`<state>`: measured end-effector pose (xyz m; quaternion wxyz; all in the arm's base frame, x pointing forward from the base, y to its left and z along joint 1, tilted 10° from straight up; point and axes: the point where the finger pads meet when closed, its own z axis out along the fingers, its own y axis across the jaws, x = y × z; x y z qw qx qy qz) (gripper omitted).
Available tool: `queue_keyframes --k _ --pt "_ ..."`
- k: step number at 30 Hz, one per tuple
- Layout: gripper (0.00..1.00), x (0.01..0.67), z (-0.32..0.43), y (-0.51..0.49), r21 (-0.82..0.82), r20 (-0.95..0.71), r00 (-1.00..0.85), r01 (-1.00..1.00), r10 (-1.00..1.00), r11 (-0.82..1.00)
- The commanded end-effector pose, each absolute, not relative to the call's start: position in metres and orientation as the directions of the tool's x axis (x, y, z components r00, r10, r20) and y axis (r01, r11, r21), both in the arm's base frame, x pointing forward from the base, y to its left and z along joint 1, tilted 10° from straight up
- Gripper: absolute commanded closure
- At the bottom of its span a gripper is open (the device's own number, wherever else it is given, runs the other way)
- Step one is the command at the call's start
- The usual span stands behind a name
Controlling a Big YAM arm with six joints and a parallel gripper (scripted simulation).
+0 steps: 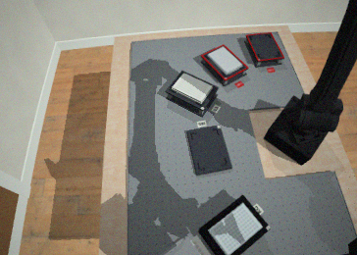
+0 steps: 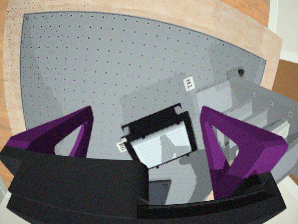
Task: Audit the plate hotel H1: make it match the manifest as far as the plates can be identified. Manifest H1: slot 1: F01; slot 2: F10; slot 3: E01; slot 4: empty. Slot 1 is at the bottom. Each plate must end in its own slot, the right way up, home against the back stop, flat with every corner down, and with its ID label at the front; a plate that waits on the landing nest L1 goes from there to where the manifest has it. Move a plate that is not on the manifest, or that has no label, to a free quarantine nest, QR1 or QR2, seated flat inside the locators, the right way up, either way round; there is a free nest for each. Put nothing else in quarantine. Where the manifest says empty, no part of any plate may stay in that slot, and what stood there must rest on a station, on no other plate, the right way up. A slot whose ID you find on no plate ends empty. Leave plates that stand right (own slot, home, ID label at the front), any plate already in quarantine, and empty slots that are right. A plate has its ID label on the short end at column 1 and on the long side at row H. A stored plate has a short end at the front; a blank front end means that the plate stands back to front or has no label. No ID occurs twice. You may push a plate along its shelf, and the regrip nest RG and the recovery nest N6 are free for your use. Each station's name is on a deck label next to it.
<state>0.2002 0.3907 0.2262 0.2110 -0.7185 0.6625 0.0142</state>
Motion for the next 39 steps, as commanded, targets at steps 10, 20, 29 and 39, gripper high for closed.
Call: queue_keyframes --k 10,20,29,39 --pt "0.00 0.213 0.255 0.401 -0.269 -0.176 0.306 -0.929 -0.936 -0.253" --pt "0.00 0.208 0.224 0.388 -0.175 -0.036 0.408 -0.901 -0.912 -0.397" --pt "0.00 0.214 0.193 0.395 -0.187 -0.048 0.409 -0.900 -0.911 -0.394" --pt "0.00 0.218 0.166 0.397 -0.186 -0.048 0.409 -0.900 -0.911 -0.394"
